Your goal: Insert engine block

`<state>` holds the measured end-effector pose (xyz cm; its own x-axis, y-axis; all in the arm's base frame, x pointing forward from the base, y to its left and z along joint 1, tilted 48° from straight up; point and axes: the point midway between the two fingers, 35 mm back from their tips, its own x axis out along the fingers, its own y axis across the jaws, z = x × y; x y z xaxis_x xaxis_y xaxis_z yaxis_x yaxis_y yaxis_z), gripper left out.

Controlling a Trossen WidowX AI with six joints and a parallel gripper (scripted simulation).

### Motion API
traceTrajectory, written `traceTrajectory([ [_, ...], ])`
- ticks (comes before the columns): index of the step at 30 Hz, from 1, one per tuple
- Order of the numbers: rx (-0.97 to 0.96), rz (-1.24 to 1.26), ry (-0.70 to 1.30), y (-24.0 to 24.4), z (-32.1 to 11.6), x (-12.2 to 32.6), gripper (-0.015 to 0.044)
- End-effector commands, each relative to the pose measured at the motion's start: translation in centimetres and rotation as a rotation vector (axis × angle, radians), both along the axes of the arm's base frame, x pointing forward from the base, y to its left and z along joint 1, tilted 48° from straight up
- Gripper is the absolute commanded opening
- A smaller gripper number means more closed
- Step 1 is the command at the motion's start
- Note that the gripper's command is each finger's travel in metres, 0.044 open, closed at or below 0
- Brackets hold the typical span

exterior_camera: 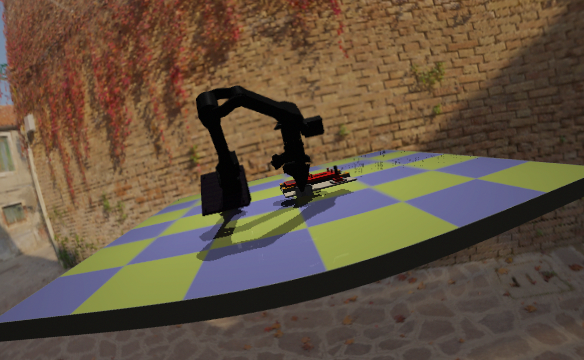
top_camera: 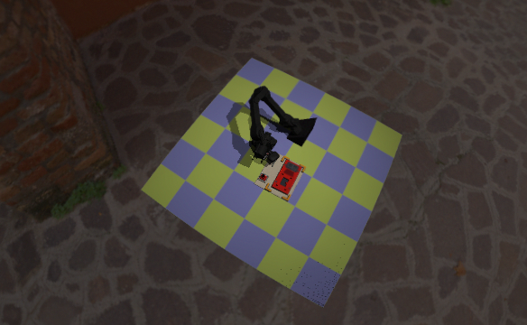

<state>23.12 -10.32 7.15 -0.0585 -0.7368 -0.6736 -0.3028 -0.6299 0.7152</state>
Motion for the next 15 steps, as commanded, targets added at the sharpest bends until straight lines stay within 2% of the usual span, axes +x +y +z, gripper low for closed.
traceTrajectory([
  [1,-0.004,0.004,0.005,-0.08,-0.04,-0.04,0.0204],
  [4,-0.004,0.004,0.005,-0.08,-0.04,-0.04,0.0125],
  [10,-0.004,0.004,0.005,-0.08,-0.04,-0.04,0.0085],
  [13,-0.003,0.005,0.005,0.07,0.07,0.03,0.0006],
  [15,-0.001,0.007,0.005,0.49,0.39,0.2,0.0],
])
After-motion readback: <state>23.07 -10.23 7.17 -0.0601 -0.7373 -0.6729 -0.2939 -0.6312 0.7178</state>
